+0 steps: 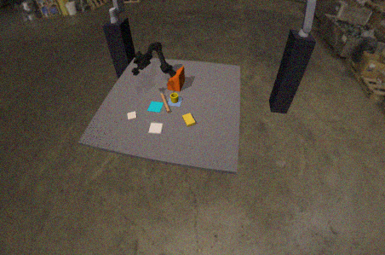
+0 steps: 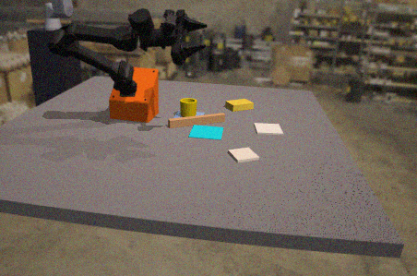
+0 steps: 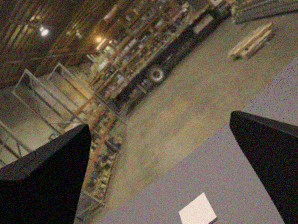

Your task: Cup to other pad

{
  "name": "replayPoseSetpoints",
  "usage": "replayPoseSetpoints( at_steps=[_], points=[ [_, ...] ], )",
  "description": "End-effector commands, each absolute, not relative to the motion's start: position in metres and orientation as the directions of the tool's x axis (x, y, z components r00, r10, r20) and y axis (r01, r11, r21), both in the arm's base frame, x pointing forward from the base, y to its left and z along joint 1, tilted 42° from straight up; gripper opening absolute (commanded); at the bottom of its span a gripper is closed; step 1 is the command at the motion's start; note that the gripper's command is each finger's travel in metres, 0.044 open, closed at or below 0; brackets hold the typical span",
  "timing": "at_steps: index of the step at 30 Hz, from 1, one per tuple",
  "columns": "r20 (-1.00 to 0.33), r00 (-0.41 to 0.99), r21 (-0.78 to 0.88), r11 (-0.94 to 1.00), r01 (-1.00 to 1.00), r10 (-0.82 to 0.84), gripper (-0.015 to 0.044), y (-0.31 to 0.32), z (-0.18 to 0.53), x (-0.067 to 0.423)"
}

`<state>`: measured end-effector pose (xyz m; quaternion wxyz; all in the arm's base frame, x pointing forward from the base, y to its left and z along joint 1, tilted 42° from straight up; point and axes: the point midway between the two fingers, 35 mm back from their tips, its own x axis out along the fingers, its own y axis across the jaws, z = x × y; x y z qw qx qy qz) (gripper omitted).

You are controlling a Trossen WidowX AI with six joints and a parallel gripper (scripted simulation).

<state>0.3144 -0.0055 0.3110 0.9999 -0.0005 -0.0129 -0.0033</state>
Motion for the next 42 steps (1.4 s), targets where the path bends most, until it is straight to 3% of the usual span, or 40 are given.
replayPoseSetpoints(
  at_steps=[1, 5, 9, 13, 18, 24, 29, 42],
  points=[
    [0.012, 1.0, 0.011, 1.0, 0.007, -0.007, 0.0374, -0.005, 0.308, 0.316],
    [-0.261, 0.965, 0.22, 0.972, 0.079, -0.019, 0.0269, 0.006, 0.243, 0.34],
    [-0.534, 0.844, 0.339, 0.904, 0.261, -0.043, 0.0167, 0.021, 0.171, 0.346],
    [-0.735, 0.672, 0.324, 0.823, 0.466, -0.092, 0.0167, 0.035, 0.109, 0.337],
    [-0.877, 0.44, 0.181, 0.716, 0.674, -0.192, 0.0167, 0.044, 0.05, 0.311],
    [-0.908, 0.14, -0.105, 0.537, 0.837, -0.396, 0.0167, 0.045, -0.004, 0.264],
    [-0.786, -0.054, -0.331, 0.346, 0.878, -0.616, 0.0167, 0.036, -0.028, 0.223],
    [-0.748, -0.078, -0.363, 0.309, 0.879, -0.659, 0.0167, 0.029, -0.027, 0.217]
  ],
)
